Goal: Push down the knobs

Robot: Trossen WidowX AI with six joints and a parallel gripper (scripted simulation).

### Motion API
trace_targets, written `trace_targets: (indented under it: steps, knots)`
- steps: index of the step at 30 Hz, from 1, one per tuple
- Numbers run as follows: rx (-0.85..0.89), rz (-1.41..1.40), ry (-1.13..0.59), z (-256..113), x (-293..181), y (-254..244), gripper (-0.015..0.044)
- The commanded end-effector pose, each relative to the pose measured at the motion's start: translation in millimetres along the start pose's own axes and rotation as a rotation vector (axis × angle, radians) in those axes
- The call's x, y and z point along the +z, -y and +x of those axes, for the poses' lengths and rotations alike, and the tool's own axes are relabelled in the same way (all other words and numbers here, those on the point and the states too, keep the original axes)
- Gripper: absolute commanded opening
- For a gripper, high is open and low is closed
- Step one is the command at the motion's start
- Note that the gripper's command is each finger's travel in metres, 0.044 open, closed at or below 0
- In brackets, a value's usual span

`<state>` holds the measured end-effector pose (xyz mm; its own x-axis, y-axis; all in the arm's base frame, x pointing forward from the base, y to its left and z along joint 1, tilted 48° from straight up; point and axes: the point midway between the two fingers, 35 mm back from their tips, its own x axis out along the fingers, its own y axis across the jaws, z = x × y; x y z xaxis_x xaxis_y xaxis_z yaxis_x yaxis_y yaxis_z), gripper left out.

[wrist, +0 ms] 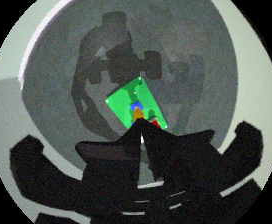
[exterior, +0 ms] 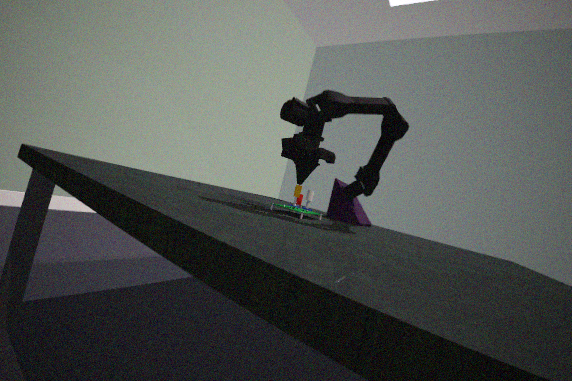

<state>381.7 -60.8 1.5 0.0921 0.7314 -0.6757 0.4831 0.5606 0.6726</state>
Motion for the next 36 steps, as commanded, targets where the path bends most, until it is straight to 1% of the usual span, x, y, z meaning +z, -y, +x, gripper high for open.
trace_targets:
  steps: [1, 28, 36]
  knots:
    - [0.006, 0.005, -0.001, 1.6, -0.8, -0.1, 0.0000]
    - [0.006, 0.005, -0.001, 3.3, -0.8, -0.2, 0.0000]
    - [0.006, 0.005, -0.001, 9.9, -0.9, -0.2, 0.0000]
